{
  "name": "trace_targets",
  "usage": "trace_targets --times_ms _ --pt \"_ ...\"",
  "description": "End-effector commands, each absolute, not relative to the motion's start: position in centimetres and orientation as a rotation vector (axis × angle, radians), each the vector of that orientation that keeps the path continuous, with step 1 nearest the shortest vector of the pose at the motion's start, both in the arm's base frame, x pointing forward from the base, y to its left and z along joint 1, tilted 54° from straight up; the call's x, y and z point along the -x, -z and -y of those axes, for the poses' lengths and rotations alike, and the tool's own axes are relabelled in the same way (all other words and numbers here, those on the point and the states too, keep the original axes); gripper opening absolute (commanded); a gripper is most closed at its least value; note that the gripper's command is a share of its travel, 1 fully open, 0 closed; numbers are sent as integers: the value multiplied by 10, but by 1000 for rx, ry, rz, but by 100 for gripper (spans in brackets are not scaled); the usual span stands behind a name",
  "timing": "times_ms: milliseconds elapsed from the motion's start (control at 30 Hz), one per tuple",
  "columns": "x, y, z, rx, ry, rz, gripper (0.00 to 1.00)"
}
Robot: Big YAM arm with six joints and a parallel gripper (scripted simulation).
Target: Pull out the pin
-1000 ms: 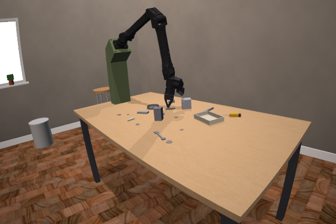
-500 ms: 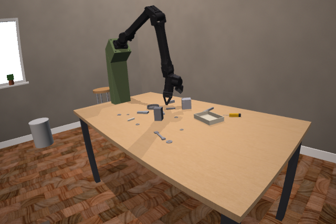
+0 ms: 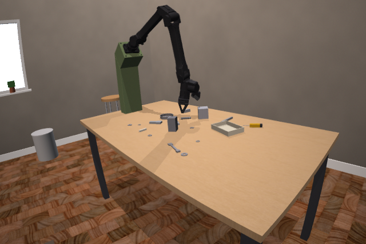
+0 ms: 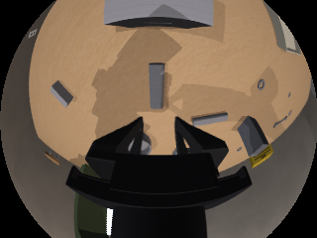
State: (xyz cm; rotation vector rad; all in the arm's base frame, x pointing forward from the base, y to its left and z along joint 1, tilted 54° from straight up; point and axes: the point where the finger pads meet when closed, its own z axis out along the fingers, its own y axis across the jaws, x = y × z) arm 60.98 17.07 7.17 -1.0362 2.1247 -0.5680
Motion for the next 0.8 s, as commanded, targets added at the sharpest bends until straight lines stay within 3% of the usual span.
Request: trace_targets --times_ms 0,767 --pt "-601 -81 -180 1031 554 -2117 40" --pt "-581 -97 -179 1026 552 -2114 40"
